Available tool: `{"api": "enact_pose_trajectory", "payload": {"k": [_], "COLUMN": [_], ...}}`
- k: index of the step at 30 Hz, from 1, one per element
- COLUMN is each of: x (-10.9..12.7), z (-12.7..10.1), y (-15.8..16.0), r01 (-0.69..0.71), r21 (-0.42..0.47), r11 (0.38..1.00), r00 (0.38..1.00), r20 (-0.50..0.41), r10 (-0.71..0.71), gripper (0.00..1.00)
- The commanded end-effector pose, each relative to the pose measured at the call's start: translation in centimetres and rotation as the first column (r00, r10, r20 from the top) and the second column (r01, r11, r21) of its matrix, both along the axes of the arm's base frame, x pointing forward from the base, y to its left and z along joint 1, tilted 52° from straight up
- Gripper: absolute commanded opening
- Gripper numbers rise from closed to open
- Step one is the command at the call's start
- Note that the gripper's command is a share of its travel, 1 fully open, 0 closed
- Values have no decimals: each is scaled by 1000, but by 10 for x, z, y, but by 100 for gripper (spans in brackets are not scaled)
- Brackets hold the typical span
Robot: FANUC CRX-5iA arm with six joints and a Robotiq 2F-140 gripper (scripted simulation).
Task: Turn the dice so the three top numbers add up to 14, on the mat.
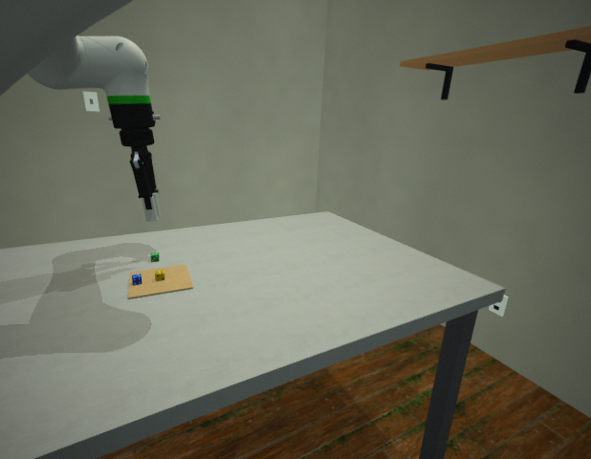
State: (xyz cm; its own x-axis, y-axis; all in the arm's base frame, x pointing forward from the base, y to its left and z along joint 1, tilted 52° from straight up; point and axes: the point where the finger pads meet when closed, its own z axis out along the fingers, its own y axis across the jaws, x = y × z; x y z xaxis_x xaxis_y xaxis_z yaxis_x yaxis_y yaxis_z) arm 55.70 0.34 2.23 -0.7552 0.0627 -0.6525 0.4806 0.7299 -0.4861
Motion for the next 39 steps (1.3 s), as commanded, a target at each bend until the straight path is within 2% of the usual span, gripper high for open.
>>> {"api": "enact_pose_trajectory", "payload": {"k": [1, 3, 4, 13, 18, 23, 24, 39], "x": [3, 3, 3, 3, 10, 12, 12, 12], "z": [5, 5, 5, 5, -20, -27, -27, -27], "y": [-3, -3, -3, -3, -26, -32, -32, -32], "r01": [55, 55, 55, 55, 22, 13, 13, 13], "r21": [4, 4, 4, 3, -19, -24, -24, -24], "r11": [998, 998, 998, 998, 1000, 1000, 1000, 1000], "r00": [996, 996, 996, 996, 995, 994, 994, 994], "r20": [-65, -65, -65, -66, -101, -112, -112, -112], "r10": [-55, -55, -55, -55, -24, -15, -15, -15], "gripper": [21, 21, 100, 100, 100, 100, 21, 21]}}
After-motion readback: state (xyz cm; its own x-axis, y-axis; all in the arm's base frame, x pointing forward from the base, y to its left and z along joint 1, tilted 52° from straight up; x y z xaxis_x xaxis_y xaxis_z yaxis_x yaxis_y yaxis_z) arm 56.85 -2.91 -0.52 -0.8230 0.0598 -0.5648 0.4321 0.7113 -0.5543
